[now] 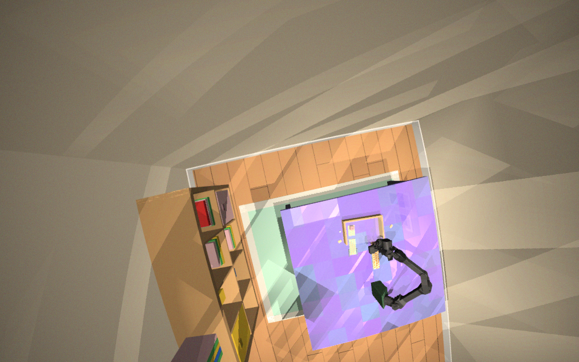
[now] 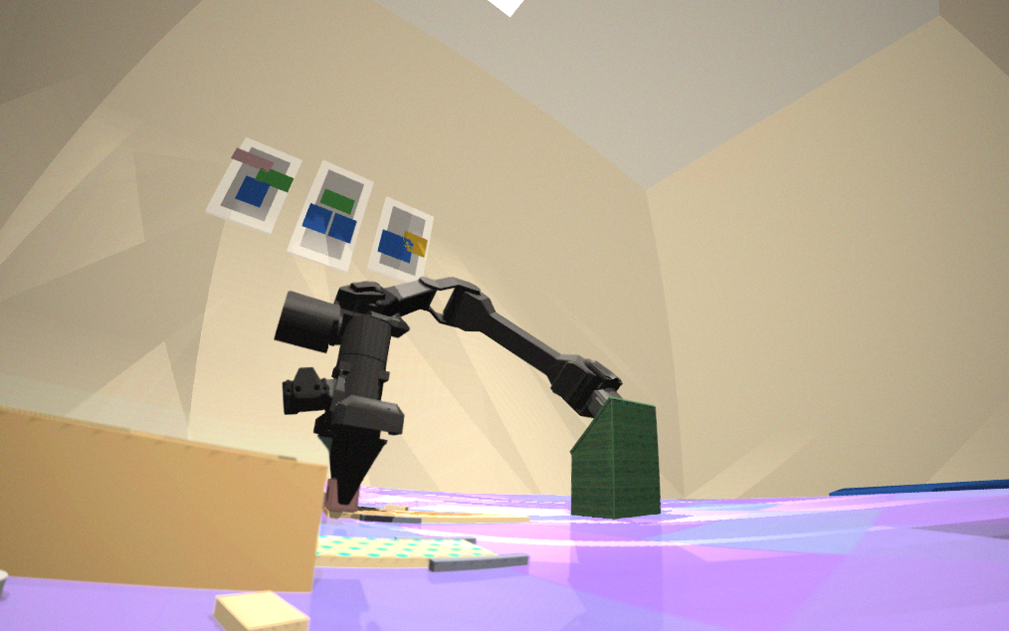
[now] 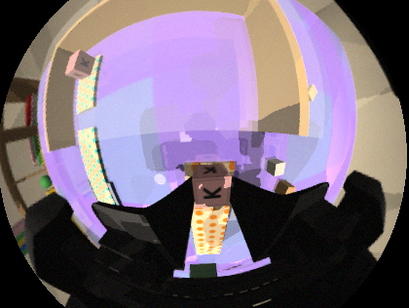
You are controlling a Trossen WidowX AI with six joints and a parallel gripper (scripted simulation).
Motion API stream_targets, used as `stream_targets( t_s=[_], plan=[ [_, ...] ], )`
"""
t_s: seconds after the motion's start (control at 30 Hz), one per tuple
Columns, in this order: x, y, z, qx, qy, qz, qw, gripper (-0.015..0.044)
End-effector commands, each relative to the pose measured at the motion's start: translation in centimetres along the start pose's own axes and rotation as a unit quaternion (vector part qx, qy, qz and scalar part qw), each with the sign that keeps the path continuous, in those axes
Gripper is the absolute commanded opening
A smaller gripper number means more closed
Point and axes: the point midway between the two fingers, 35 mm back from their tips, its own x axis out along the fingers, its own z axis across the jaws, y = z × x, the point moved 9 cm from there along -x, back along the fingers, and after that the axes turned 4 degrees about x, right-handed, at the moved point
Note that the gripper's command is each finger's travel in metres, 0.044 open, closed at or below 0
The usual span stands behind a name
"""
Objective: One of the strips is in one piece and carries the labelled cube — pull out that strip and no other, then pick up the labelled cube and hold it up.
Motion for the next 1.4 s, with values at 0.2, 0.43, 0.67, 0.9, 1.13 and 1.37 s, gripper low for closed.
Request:
stream_targets(
  t_s=[0.2, 0.43, 0.67, 0.9, 1.13, 1.37],
  plan=[
    [-0.2, 0.2, 0.0, 0.0, 0.0, 0.0, 1.0, 0.0],
    [-2.2, 2.7, 0.1, -0.002, -0.001, 0.001, 1.0, 0.0],
    [-3.9, 5.4, 0.1, -0.004, 0.0, 0.001, 1.0, 0.0],
    [-4.3, 6.5, 0.2, -0.004, 0.0, 0.002, 1.0, 0.0],
    [-4.3, 9.0, 0.2, -0.005, 0.0, 0.002, 1.0, 0.0],
    [-4.2, 11.0, 0.2, -0.006, 0.0, 0.003, 1.0, 0.0]
  ],
)
